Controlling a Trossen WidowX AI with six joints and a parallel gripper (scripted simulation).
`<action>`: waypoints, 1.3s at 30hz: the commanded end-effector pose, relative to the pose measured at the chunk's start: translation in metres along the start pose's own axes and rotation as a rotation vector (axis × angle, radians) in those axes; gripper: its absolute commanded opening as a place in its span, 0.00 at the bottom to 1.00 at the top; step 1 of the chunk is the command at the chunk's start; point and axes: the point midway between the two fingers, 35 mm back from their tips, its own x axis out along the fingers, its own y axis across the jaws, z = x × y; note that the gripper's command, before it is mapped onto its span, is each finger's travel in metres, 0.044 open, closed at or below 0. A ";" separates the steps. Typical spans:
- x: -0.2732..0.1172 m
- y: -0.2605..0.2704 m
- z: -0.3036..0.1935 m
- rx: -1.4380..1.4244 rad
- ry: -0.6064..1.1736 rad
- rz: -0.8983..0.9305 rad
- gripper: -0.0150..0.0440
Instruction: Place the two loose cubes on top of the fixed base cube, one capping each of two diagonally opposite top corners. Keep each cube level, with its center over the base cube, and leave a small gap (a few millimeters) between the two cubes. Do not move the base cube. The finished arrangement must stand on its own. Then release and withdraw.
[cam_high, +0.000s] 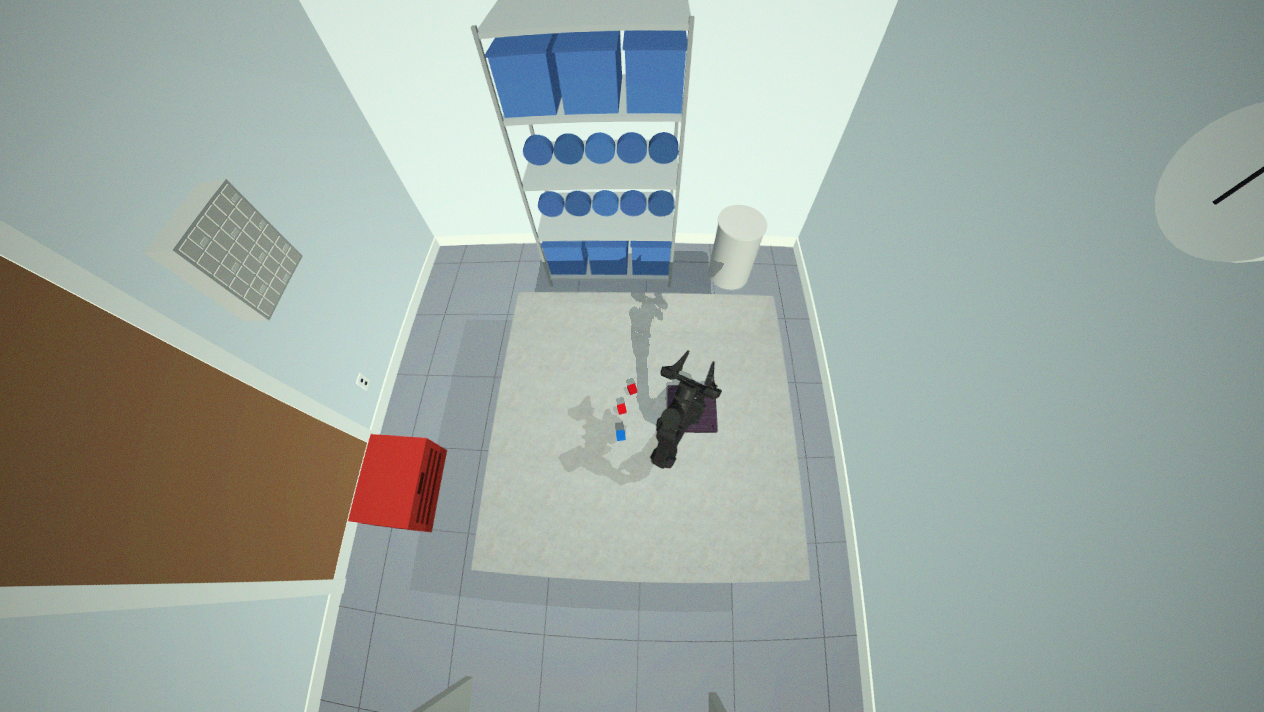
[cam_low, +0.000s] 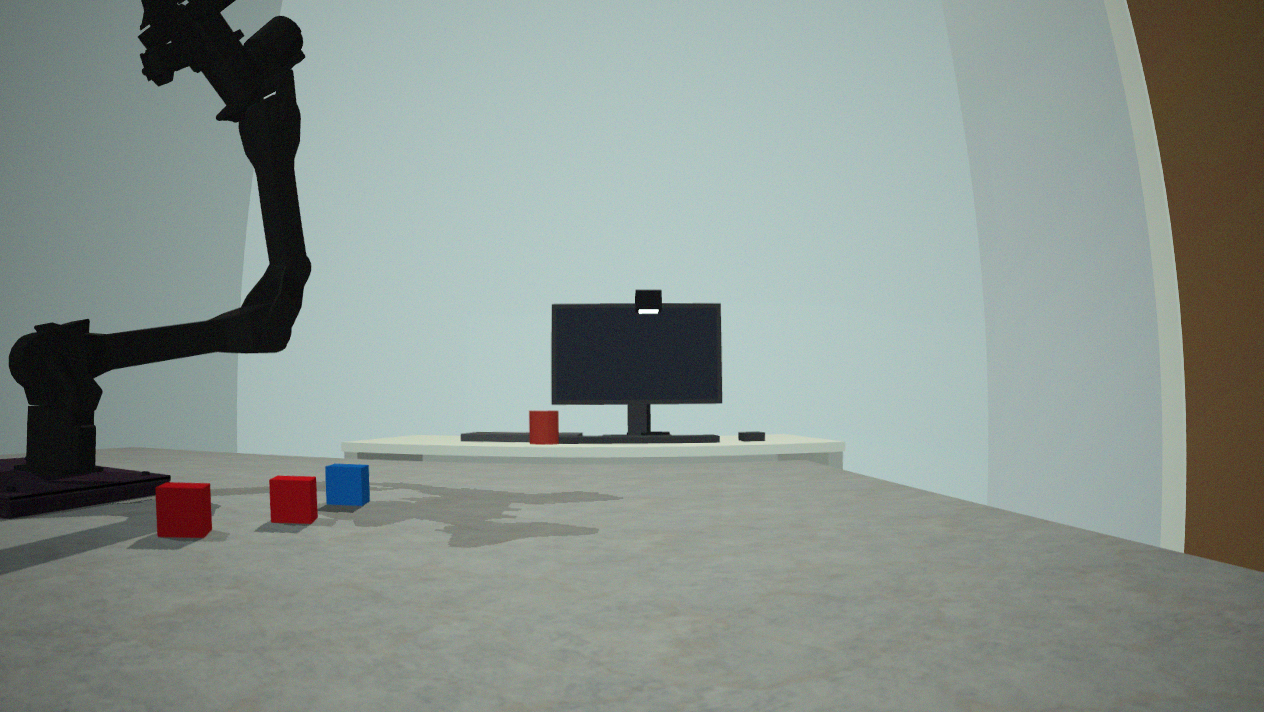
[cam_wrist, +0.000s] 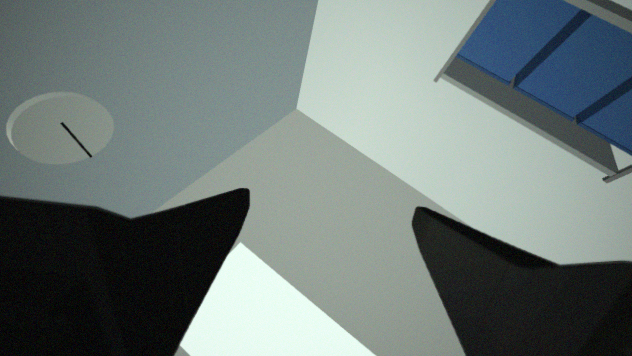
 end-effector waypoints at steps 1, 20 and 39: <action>0.001 0.000 0.001 -0.002 -0.004 -0.004 0.89; 0.092 -0.075 0.111 -0.289 -0.302 -0.640 0.70; 0.048 -0.231 0.187 -0.734 -0.185 -1.477 0.70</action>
